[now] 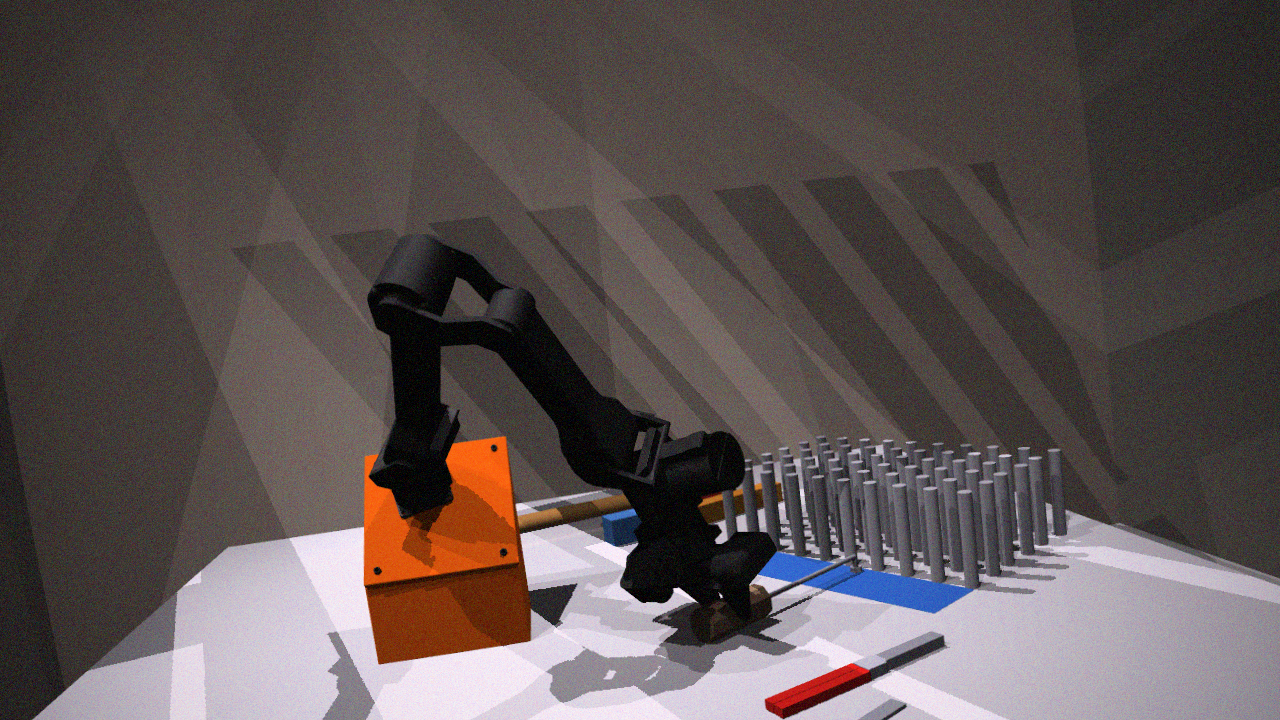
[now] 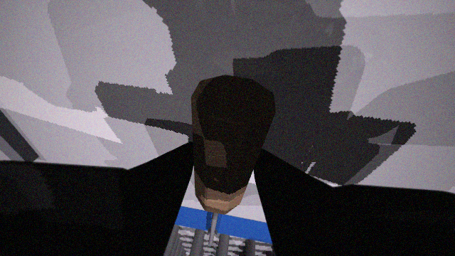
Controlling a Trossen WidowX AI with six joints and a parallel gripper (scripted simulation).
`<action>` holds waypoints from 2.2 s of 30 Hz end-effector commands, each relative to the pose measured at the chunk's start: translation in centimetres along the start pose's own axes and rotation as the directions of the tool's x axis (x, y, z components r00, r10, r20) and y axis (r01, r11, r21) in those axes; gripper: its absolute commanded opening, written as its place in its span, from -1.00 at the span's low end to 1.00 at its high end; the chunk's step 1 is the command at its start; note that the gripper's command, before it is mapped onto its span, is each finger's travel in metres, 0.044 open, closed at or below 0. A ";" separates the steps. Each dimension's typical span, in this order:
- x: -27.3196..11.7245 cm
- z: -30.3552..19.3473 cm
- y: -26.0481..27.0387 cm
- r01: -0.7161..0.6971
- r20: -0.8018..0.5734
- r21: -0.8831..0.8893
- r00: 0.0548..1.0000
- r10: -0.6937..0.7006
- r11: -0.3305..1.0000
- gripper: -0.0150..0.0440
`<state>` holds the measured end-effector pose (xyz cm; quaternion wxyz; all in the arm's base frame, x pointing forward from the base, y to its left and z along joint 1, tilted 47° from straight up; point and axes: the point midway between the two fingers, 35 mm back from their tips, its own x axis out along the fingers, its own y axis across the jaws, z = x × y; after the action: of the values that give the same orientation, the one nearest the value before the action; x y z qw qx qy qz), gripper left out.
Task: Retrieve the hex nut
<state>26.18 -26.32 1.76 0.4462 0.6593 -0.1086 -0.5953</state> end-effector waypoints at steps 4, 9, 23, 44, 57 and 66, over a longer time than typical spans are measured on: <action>-0.4 -0.1 0.0 0.000 0.001 -0.004 1.000 0.000 1.000 -0.49; -0.8 -0.4 0.2 -0.001 0.001 -0.003 1.000 0.001 1.000 -0.49; -1.7 -1.1 0.6 -0.003 0.001 0.002 1.000 0.003 1.000 -0.49; -4.8 1.7 0.2 0.004 0.000 -0.003 1.000 -0.004 1.000 -0.49; -10.2 -2.0 1.7 0.015 -0.001 0.008 1.000 -0.015 1.000 -0.49; -14.9 -3.6 2.3 0.004 -0.002 0.007 1.000 -0.004 1.000 -0.49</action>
<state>25.98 -16.97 11.68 0.4404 0.6565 -0.1019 -0.6039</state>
